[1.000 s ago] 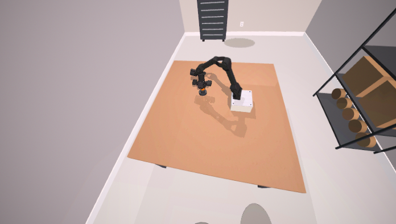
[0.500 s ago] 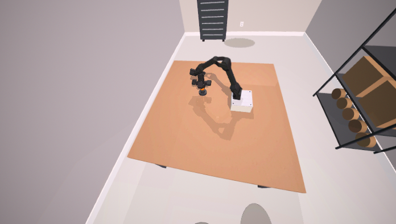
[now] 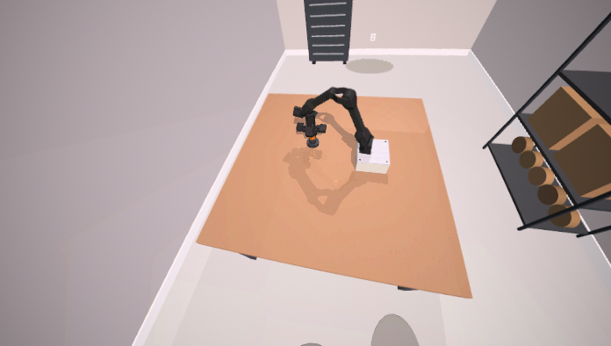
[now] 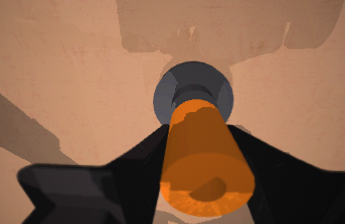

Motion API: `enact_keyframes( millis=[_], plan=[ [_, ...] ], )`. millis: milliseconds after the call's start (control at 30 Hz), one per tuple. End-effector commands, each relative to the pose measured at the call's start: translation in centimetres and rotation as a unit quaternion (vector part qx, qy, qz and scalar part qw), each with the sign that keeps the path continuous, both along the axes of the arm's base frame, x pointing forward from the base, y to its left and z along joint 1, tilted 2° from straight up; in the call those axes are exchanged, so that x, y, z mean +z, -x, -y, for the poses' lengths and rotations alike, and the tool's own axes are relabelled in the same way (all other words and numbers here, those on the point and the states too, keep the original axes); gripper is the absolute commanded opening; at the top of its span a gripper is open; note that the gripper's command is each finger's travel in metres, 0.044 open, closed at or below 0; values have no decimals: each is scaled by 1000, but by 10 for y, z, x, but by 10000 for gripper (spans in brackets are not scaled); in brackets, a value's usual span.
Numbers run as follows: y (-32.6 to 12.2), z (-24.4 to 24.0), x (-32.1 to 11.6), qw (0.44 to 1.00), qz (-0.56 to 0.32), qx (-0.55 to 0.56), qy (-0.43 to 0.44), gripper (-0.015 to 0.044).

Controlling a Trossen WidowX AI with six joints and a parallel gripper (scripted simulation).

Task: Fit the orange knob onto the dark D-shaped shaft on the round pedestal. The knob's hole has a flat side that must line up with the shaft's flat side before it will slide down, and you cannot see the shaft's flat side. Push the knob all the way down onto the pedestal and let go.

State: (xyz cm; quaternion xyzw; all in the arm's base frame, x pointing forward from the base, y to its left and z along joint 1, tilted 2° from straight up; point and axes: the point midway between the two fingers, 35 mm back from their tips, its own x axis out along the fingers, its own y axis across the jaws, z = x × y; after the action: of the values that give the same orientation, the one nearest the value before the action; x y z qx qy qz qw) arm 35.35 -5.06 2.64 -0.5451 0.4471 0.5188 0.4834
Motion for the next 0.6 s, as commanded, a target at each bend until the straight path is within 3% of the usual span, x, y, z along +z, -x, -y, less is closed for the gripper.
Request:
enact_keyframes(
  millis=[0, 567],
  plan=[
    [1, 0, 1, 1000, 0, 2, -1, 0],
    [1, 0, 6, 994, 2, 106, 6, 0]
  ],
)
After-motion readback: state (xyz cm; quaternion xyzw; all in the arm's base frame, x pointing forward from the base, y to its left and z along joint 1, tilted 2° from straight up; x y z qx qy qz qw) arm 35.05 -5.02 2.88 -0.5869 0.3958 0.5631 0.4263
